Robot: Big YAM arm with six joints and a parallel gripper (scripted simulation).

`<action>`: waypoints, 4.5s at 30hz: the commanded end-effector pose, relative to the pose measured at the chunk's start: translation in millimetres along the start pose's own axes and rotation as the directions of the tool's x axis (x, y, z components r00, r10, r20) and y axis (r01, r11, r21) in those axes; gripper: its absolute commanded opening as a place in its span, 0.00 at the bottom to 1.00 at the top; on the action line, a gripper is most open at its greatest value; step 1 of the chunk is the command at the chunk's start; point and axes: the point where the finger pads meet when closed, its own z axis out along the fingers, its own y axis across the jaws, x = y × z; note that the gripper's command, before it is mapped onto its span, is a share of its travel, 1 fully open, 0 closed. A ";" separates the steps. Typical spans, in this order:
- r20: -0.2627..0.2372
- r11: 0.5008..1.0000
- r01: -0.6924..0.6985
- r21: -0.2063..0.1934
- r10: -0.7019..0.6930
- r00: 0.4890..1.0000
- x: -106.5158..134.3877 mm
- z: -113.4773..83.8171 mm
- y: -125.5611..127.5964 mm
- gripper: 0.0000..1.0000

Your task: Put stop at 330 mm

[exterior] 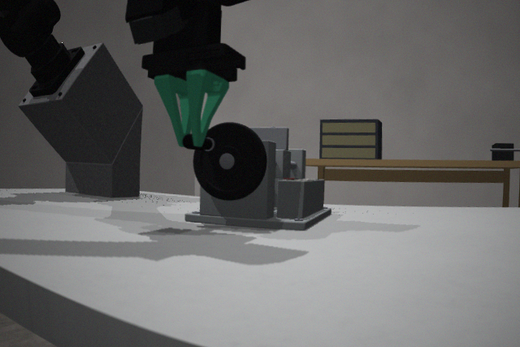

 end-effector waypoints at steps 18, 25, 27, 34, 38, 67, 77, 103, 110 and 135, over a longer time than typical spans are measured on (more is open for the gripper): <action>-0.001 0.999 0.024 0.044 -0.024 1.000 4.3 31.4 -22.9 0.06; -0.004 0.999 0.018 0.038 -0.018 1.000 4.4 41.0 -17.3 0.06; 0.000 0.999 0.010 0.032 -0.010 1.000 1.1 43.1 -11.5 0.06; -0.001 0.999 0.018 0.038 -0.018 1.000 4.0 53.5 -12.8 0.06; -0.002 0.999 0.016 0.039 -0.016 1.000 -0.5 53.4 -4.5 0.06; 0.001 0.999 -0.012 0.033 0.012 1.000 -0.9 63.1 35.4 0.06; -0.002 1.000 0.011 0.018 -0.011 1.000 6.2 51.6 46.8 0.06; 0.002 1.000 0.015 -0.005 -0.015 1.000 9.7 33.7 70.3 0.06; -0.001 1.000 0.019 0.002 -0.019 1.000 10.6 29.3 73.7 0.06; 0.001 1.000 0.010 -0.004 -0.010 1.000 8.0 8.3 84.5 0.06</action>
